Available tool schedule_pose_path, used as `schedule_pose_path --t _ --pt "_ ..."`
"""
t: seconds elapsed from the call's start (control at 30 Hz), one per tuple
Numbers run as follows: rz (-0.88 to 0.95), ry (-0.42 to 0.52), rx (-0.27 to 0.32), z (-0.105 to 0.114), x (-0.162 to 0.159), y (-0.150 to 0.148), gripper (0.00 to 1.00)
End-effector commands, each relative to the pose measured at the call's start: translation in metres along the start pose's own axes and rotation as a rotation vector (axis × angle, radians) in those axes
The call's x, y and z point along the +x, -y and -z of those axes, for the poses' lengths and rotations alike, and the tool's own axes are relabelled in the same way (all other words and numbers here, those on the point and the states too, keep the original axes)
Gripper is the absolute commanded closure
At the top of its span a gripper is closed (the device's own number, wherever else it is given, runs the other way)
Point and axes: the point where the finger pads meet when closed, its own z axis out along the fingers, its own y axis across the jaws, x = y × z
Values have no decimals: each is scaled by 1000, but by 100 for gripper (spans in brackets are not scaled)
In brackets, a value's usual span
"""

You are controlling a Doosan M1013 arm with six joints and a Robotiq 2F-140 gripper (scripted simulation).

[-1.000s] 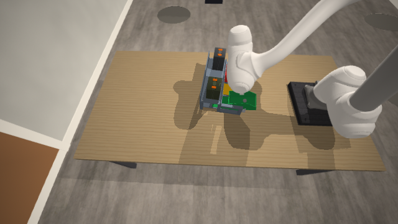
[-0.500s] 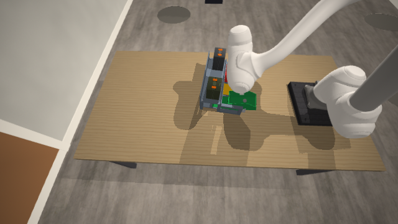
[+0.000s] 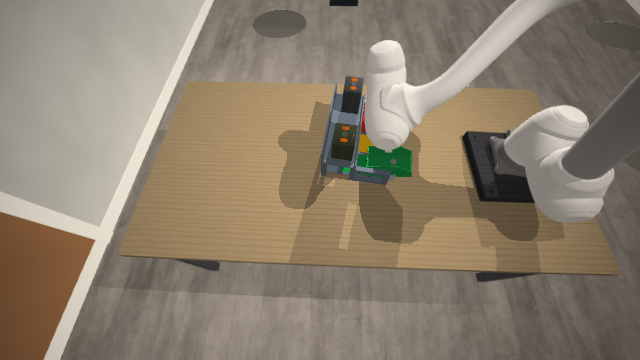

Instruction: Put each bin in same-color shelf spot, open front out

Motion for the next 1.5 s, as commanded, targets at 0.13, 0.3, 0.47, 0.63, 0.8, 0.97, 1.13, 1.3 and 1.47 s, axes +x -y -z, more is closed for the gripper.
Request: schedule_pose_path --t 0.13,0.3,0.47,0.63,0.8,0.97,1.13,1.3,1.47 --pt "0 5 0 0 -1 0 90" --pt "0 13 0 0 -4 0 90" --pt "0 23 0 0 -7 0 90" --pt "0 30 0 0 -8 0 90" --pt "0 40 0 1 -11 0 90" --pt "0 48 0 1 -14 0 90" --pt "0 52 0 1 -15 0 90" --pt "0 56 0 1 -16 0 90" --pt "0 57 0 1 -16 0 90"
